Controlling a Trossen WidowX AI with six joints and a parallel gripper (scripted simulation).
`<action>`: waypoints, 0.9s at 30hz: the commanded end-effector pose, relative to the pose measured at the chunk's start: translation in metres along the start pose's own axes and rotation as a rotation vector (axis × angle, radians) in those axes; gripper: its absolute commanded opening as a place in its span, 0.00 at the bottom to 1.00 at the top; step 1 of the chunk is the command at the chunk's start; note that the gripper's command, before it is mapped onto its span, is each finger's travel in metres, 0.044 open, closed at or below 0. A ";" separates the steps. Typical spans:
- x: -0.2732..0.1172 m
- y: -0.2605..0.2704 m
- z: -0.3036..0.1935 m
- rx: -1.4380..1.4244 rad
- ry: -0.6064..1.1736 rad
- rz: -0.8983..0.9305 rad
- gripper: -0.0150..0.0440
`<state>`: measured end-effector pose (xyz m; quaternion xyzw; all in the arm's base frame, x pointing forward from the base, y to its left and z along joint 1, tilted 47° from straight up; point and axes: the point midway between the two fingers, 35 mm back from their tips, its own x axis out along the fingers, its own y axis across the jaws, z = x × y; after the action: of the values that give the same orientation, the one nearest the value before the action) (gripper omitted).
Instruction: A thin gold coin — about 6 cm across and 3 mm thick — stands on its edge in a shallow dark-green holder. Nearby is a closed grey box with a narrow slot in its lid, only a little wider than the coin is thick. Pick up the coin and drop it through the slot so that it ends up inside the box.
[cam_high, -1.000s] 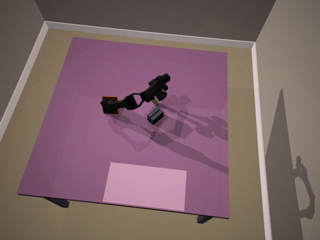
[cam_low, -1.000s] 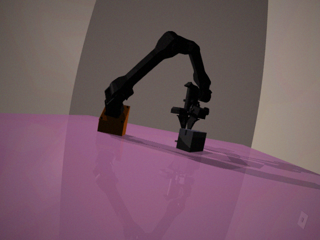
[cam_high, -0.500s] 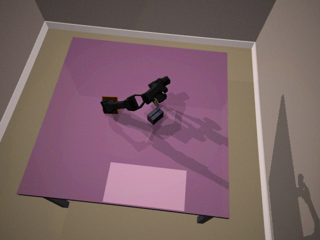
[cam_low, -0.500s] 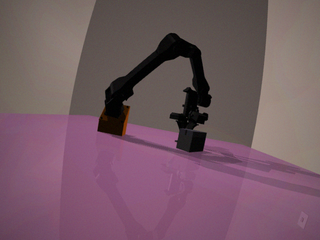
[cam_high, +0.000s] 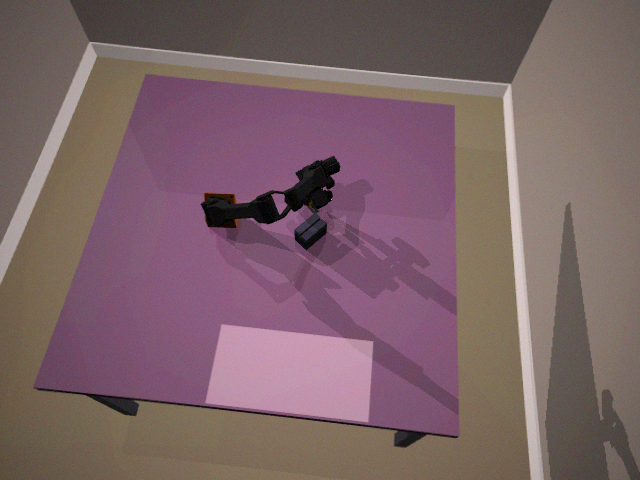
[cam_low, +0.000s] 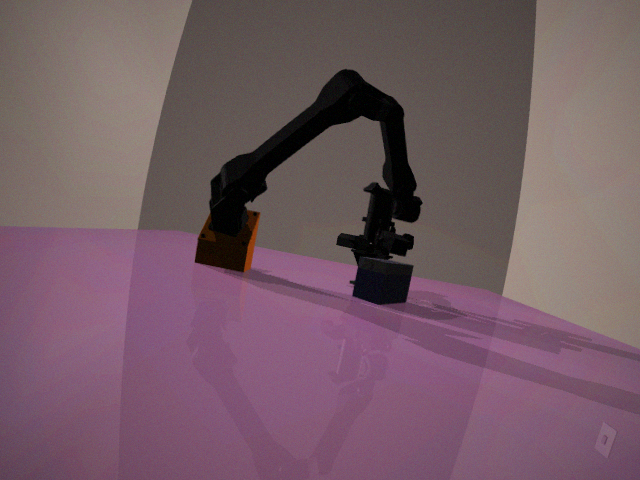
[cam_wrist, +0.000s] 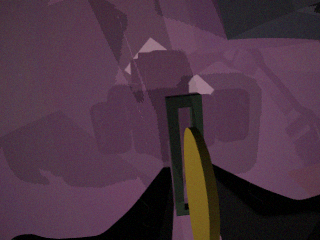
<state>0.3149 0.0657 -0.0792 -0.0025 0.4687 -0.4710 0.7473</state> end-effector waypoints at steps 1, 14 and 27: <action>0.002 -0.002 -0.001 -0.009 -0.004 -0.005 0.29; -0.002 -0.001 0.000 -0.009 -0.004 -0.004 0.25; -0.034 0.003 0.000 -0.010 -0.001 -0.001 0.25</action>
<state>0.3114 0.0843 -0.0630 -0.0142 0.4717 -0.4693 0.7464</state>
